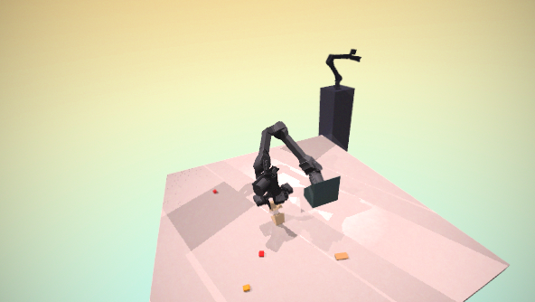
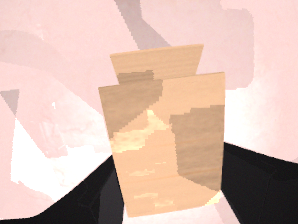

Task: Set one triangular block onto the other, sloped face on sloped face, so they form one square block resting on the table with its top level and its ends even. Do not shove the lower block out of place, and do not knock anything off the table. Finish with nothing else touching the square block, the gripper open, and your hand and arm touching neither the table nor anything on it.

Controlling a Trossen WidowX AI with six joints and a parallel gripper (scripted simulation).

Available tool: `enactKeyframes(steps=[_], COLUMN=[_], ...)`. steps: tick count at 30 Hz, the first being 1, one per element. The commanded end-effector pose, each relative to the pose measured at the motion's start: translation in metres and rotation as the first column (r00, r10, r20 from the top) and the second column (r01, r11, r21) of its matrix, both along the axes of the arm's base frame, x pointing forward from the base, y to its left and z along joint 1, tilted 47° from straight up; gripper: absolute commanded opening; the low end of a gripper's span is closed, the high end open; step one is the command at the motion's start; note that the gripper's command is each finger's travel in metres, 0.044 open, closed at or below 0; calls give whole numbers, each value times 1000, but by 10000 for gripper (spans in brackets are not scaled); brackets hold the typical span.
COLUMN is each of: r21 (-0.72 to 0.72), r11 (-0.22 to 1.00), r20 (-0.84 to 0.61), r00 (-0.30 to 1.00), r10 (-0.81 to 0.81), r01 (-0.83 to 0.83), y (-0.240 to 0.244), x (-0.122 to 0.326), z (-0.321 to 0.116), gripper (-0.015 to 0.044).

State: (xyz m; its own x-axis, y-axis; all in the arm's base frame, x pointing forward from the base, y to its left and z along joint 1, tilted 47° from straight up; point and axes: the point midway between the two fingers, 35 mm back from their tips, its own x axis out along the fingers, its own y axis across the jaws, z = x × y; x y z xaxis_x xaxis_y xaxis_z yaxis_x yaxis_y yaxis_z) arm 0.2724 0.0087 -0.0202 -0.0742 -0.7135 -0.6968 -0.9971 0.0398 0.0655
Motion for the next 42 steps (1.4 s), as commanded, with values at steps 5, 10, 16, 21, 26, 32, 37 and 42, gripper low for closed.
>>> enactKeyframes(steps=[5, 10, 16, 21, 26, 32, 37, 42], r21=[-7, -7, -9, -9, -9, -9, -9, -9], r11=[1000, 1000, 1000, 1000, 1000, 1000, 1000, 1000], r20=[8, 8, 8, 8, 8, 8, 8, 8], r00=[1000, 1000, 1000, 1000, 1000, 1000, 1000, 1000], r10=[8, 8, 11, 12, 12, 12, 12, 12], r01=[-8, -8, -11, -12, -12, -12, -12, -12], y=[-1, -1, -2, -2, -3, -4, -6, -7], x=[0, 0, 0, 0, 0, 0, 0, 0], z=[-3, -3, -3, -3, -5, -9, -12, -15], gripper=[0, 0, 0, 0, 0, 0, 0, 0])
